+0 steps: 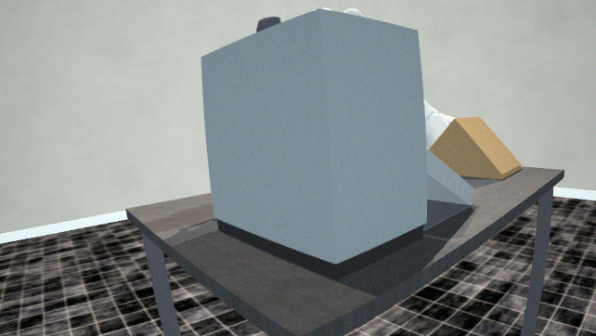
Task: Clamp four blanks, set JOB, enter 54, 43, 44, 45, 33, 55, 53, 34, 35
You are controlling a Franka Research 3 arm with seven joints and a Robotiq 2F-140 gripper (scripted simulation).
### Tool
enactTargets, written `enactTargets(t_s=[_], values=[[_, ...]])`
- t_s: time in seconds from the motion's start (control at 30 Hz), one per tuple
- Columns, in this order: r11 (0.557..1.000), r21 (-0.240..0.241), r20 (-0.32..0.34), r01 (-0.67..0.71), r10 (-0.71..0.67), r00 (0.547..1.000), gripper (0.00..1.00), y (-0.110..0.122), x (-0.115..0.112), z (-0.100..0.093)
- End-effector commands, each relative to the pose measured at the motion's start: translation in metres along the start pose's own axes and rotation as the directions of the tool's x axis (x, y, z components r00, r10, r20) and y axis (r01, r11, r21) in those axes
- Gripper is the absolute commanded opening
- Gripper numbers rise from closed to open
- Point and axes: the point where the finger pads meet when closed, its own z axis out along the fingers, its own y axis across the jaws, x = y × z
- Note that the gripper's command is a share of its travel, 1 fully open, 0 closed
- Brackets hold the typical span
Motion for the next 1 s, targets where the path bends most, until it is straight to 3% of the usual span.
enactTargets(t_s=[0.0, 0.43, 0.97], values=[[1.000, -0.008, 0.024, -0.001, 0.001, 1.000, 0.00, 0.003, -0.007, -0.016], [1.000, -0.008, 0.024, -0.001, 0.001, 1.000, 0.00, 0.003, -0.007, -0.051], [1.000, -0.008, 0.024, -0.001, 0.001, 1.000, 0.00, 0.003, -0.006, -0.055]])
